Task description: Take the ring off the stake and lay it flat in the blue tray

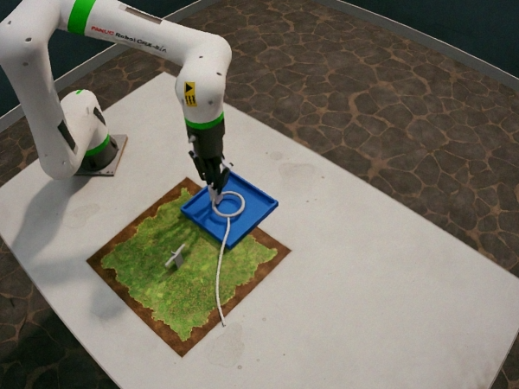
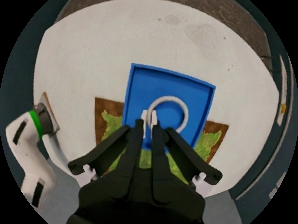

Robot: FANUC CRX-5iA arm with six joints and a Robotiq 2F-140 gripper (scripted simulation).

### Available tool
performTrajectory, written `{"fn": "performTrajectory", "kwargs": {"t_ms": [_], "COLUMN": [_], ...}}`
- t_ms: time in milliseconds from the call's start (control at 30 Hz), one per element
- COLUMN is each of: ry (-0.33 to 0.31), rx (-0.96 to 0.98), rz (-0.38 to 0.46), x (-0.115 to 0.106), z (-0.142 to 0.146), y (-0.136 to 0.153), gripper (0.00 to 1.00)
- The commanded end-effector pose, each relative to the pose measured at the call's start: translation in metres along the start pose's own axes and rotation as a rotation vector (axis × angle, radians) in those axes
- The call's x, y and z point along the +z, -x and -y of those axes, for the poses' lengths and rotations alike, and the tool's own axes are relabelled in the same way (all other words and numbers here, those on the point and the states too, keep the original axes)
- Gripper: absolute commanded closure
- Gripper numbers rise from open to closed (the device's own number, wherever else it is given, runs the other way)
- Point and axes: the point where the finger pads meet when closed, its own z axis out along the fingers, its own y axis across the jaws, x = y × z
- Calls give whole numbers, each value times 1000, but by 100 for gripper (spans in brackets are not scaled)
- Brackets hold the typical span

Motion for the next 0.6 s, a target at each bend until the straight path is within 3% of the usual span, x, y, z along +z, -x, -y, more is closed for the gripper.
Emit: {"fn": "performTrajectory", "kwargs": {"t_ms": [0, 567], "ry": [2, 2], "rx": [0, 0], "rz": [0, 0], "x": [3, 9], "z": [-1, -1], "y": [0, 0], "gripper": [90, 90]}}
